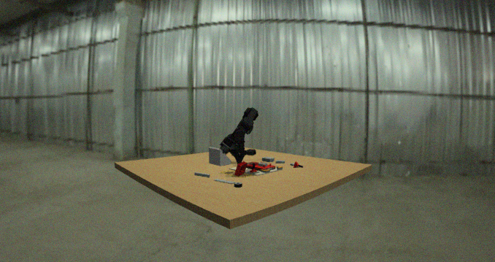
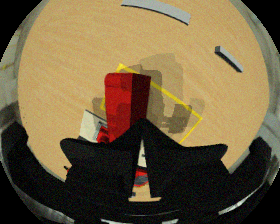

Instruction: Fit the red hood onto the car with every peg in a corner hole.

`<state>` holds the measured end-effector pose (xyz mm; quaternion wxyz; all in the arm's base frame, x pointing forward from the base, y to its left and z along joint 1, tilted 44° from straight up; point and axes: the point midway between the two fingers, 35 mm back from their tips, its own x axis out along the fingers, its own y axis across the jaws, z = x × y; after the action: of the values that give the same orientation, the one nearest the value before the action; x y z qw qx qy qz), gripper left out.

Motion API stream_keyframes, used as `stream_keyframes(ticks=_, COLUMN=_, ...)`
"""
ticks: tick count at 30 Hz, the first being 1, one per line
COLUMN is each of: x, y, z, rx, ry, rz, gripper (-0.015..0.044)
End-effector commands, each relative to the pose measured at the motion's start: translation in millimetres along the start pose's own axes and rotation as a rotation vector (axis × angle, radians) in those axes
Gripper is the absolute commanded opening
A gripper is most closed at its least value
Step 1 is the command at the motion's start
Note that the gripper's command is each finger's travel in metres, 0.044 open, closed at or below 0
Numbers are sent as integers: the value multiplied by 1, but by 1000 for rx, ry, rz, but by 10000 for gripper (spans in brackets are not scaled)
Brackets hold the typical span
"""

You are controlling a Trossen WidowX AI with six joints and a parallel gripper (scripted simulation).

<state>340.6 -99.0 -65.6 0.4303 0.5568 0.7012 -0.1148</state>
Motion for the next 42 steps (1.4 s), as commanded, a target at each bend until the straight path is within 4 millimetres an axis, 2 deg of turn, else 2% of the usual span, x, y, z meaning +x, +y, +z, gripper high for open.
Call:
stream_keyframes(ticks=1, x=0, y=5, z=0, rx=3, ry=2, rz=5, gripper=0)
stream_keyframes(ticks=15, x=-4, y=16, z=-1, rx=3, ry=3, rz=6, gripper=0)
stream_keyframes(ticks=17, x=-13, y=16, z=0, rx=3, ry=2, rz=5, gripper=0)
stream_keyframes(ticks=24, x=-68, y=12, z=1, rx=3, ry=2, rz=4, gripper=0)
stream_keyframes(ticks=26, x=-79, y=10, z=0, rx=3, ry=2, rz=4, gripper=0)
stream_keyframes(ticks=42, x=-75, y=10, z=2, rx=9, ry=-2, rz=14, gripper=0)
